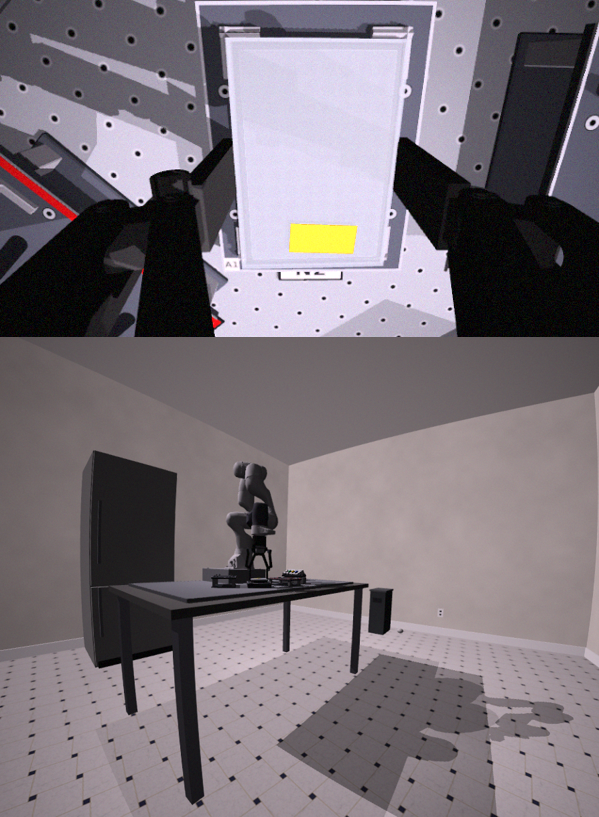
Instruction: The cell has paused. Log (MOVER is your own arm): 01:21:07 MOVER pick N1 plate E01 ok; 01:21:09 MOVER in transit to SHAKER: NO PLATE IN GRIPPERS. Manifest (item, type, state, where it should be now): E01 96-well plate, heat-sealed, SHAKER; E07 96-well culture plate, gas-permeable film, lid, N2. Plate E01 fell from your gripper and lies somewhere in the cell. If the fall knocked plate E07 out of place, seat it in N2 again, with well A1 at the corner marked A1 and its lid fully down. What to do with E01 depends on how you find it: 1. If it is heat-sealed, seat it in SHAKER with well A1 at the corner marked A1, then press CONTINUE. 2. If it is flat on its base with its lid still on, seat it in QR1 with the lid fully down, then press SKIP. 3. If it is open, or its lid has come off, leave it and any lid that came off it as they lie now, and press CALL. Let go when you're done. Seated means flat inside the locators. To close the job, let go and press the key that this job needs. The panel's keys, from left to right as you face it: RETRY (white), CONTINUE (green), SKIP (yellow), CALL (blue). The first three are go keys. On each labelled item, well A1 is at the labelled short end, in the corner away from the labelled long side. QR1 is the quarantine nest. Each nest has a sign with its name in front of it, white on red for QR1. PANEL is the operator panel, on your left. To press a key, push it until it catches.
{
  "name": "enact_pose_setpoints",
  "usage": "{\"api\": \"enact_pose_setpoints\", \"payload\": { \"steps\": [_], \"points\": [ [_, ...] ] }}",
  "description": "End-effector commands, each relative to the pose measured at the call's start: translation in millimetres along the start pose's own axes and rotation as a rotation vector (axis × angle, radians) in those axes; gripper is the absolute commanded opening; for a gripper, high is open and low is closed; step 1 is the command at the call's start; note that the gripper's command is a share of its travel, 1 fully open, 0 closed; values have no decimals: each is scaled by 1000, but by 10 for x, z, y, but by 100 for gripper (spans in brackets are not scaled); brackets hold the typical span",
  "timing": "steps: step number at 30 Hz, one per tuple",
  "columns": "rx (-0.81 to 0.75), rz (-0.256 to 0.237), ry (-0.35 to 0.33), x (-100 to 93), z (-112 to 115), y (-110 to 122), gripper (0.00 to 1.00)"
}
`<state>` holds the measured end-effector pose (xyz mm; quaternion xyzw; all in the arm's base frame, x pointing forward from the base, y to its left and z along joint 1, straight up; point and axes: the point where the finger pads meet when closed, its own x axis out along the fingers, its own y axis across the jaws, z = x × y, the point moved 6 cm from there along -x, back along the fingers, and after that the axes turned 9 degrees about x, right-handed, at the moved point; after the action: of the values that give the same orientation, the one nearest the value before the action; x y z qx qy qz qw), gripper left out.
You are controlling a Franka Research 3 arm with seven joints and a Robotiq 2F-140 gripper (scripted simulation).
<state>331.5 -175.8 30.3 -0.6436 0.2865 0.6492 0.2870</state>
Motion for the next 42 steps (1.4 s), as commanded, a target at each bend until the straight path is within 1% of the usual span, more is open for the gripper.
{"api": "enact_pose_setpoints", "payload": {
  "steps": [1, 37, 38, 42],
  "points": [
    [-4, 0, 3, 10, -11, 2, 10],
    [-4, 0, 3, 10, -11, 2, 10],
    [-4, 0, 3, 10, -11, 2, 70],
    [-4, 0, 3, 10, -11, 2, 70]
  ]
}}
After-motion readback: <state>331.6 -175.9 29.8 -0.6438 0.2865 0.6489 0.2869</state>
